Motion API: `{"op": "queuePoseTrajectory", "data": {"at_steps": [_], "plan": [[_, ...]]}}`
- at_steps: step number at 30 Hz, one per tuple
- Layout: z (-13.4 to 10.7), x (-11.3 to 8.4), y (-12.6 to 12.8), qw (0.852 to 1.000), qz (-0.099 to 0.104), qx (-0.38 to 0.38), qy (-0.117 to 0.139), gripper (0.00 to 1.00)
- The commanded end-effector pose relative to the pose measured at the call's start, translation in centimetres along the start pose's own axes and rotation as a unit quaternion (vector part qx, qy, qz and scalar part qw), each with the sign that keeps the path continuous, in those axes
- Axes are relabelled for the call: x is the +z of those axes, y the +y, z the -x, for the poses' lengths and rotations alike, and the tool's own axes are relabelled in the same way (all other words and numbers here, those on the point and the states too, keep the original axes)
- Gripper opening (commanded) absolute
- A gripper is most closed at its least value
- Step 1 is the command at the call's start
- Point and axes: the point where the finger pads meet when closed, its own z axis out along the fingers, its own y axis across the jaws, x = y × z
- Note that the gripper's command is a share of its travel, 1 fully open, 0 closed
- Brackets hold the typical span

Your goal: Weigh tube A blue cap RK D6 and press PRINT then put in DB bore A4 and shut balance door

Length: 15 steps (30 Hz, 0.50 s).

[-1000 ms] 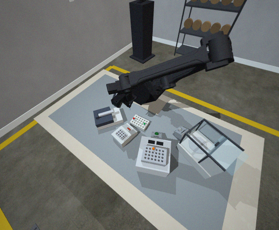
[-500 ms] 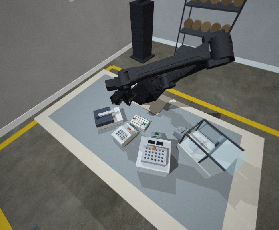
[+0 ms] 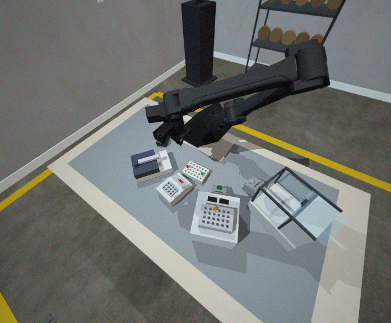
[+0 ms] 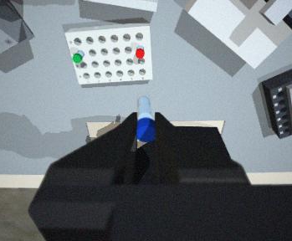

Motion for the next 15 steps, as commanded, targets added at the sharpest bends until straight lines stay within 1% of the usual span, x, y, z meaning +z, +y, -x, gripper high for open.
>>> {"op": "queuePoseTrajectory", "data": {"at_steps": [1, 7, 12, 15], "plan": [[1.8, -3.2, -0.6, 0.999, -0.017, -0.018, -0.026, 0.09], [1.8, -4.1, -0.7, 0.999, -0.017, -0.017, -0.025, 0.09], [1.8, -4.6, -0.6, 0.999, -0.017, -0.018, -0.026, 0.09], [1.7, -4.5, -0.7, 0.999, -0.015, -0.016, -0.024, 0.09]]}}
